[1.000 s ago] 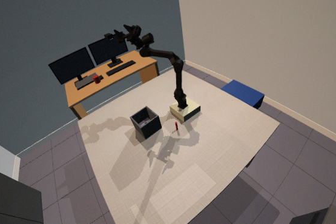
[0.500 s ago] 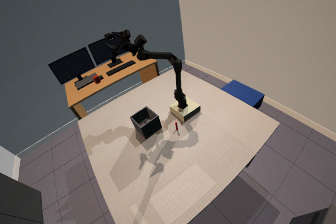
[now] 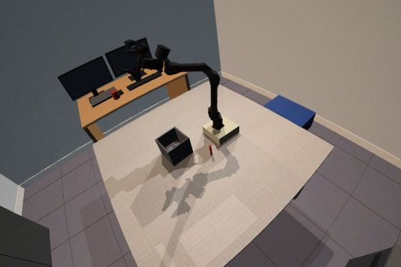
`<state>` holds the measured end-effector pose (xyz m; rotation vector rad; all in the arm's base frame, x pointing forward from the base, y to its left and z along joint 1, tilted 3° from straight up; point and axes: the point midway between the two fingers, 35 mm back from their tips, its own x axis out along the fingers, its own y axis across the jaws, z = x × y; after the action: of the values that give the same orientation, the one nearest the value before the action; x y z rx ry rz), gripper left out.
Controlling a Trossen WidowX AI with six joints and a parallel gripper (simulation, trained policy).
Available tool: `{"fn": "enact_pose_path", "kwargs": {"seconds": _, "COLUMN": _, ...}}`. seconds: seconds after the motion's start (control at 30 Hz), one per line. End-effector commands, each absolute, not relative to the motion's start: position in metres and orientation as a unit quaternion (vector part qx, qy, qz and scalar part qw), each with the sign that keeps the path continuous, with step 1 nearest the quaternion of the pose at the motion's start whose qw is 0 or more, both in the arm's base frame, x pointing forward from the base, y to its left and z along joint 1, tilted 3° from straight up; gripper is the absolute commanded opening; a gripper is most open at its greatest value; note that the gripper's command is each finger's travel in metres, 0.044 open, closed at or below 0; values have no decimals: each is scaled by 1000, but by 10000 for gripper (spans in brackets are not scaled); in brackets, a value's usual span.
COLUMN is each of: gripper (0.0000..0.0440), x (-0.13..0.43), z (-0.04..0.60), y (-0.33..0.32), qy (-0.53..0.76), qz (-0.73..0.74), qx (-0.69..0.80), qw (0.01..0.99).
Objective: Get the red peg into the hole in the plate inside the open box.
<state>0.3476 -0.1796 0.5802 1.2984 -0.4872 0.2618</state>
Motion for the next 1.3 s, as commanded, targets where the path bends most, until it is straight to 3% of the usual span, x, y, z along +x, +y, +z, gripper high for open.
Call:
{"fn": "enact_pose_path", "kwargs": {"seconds": 0.0, "gripper": 435, "x": 362, "z": 564, "y": -165, "qy": -187, "qz": 112, "qx": 649, "qw": 729}}
{"fn": "enact_pose_path", "kwargs": {"seconds": 0.63, "gripper": 438, "x": 393, "z": 477, "y": -75, "qy": 2, "qz": 45, "qx": 799, "qw": 599}}
{"fn": "enact_pose_path", "kwargs": {"seconds": 1.27, "gripper": 440, "x": 370, "z": 362, "y": 24, "qy": 216, "qz": -85, "qx": 838, "qw": 493}}
